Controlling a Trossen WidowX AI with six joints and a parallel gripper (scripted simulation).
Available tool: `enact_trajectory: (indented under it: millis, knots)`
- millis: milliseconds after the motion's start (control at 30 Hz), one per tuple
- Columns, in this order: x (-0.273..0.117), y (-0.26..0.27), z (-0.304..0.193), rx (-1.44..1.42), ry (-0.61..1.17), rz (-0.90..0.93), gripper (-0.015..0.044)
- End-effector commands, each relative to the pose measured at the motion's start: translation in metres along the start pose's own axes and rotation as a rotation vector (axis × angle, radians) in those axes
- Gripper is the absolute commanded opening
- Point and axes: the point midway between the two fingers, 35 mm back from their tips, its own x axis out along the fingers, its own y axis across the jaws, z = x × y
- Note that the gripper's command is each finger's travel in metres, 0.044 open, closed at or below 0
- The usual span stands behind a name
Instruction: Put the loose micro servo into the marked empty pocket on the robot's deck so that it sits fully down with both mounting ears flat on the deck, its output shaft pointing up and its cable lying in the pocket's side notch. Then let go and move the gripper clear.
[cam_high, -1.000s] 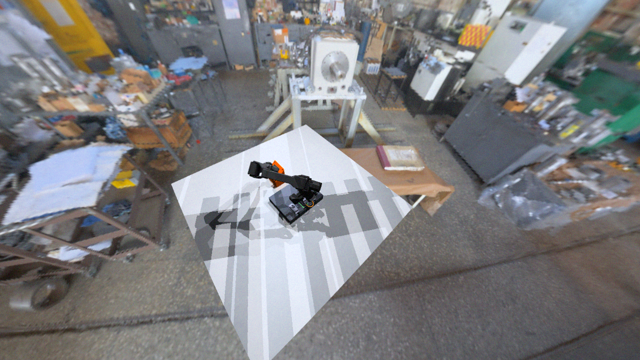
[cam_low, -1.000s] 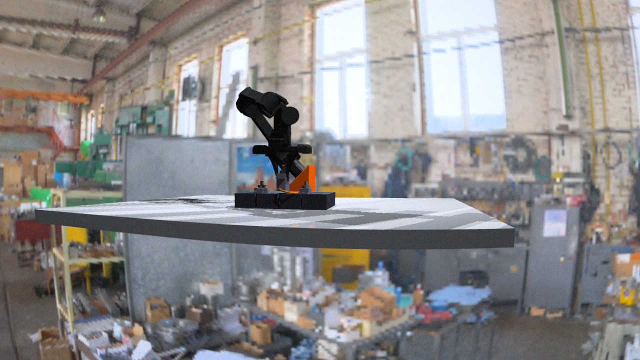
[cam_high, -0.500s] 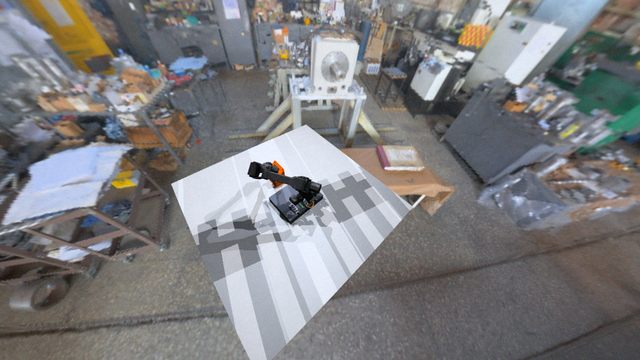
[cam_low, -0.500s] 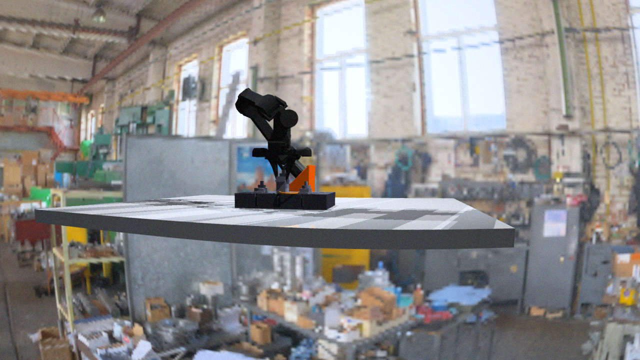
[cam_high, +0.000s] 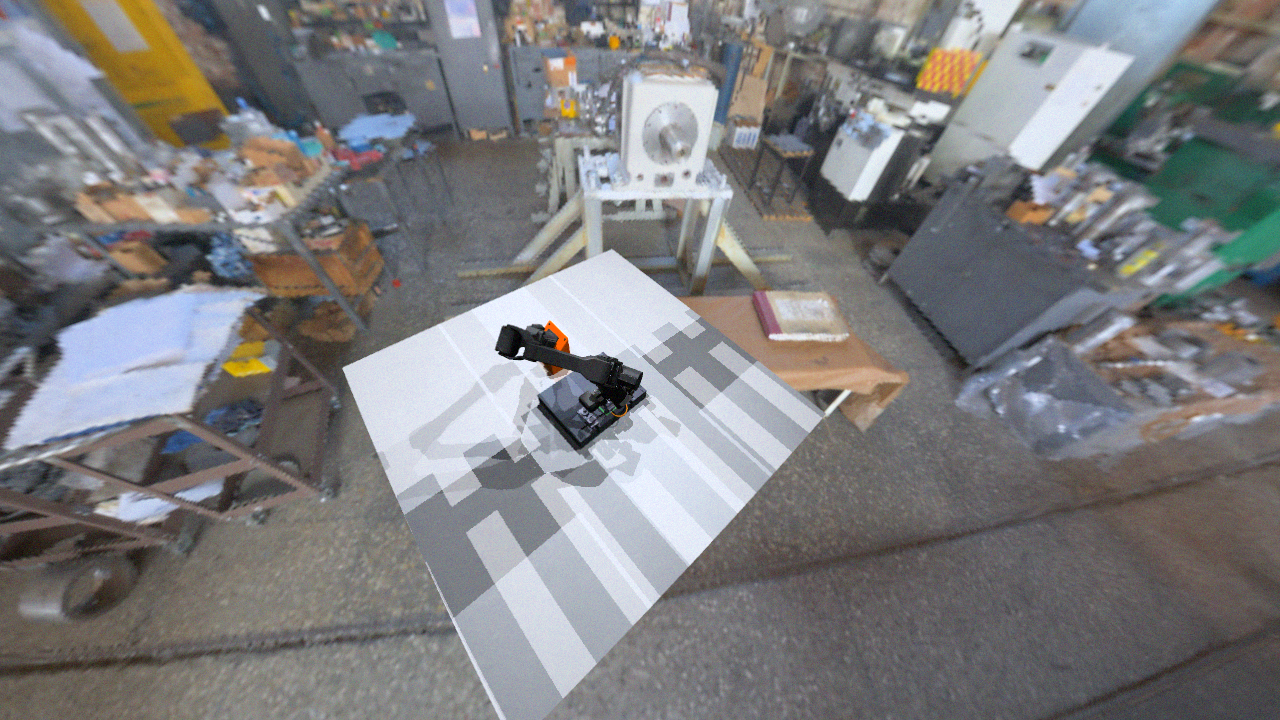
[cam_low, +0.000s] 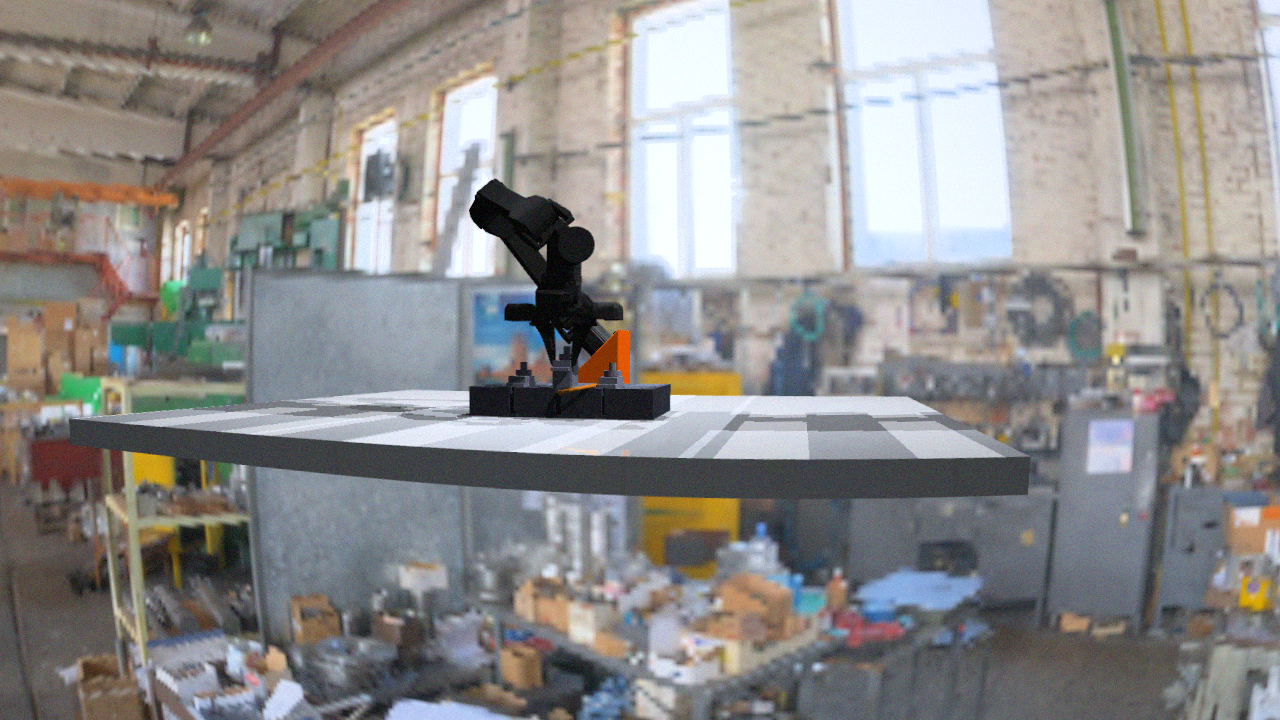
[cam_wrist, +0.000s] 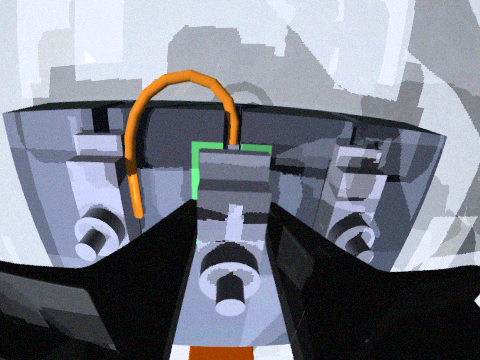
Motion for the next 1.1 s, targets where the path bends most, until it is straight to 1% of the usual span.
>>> enact_trajectory:
  millis: [0, 1067]
  knots:
    - [0.004, 0.000, -0.002, -0.009, 0.001, -0.005, 0.0000]
    - [0.028, 0.000, -0.002, -0.009, 0.001, -0.006, 0.0000]
